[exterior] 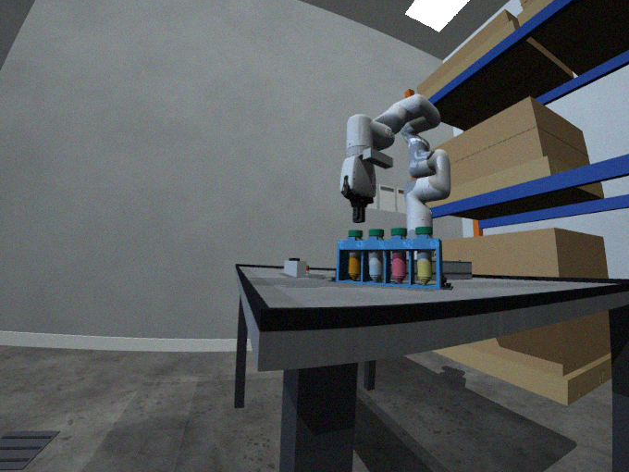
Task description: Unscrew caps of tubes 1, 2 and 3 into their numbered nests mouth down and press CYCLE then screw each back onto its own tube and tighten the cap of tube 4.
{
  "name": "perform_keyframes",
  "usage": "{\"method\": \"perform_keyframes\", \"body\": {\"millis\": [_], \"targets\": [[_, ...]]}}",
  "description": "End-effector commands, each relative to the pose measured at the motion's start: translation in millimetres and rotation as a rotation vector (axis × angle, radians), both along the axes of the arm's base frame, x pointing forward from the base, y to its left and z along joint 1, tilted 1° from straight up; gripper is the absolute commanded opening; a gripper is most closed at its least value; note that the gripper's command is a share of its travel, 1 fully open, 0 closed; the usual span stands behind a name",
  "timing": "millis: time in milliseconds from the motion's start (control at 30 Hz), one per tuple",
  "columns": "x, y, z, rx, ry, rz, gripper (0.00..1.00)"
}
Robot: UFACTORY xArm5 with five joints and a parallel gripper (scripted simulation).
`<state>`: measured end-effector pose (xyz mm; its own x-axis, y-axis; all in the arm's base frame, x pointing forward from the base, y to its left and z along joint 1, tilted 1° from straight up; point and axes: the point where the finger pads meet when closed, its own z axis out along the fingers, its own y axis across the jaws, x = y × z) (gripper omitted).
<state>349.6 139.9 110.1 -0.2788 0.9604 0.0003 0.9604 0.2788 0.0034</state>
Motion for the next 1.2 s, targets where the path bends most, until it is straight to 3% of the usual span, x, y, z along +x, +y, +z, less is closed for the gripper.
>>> {"method": "perform_keyframes", "body": {"millis": [0, 633, 1067, 1167], "targets": [[-18.0, -24.0, -11.4, 0.017, -0.002, 0.013, 0.0], [-74.4, -96.4, -54.1, 0.016, -0.002, 0.013, 0.0], [-74.4, -96.4, -54.1, 0.016, -0.002, 0.013, 0.0], [-74.3, -96.2, -63.1, 0.016, -0.002, 0.013, 0.0]]}}
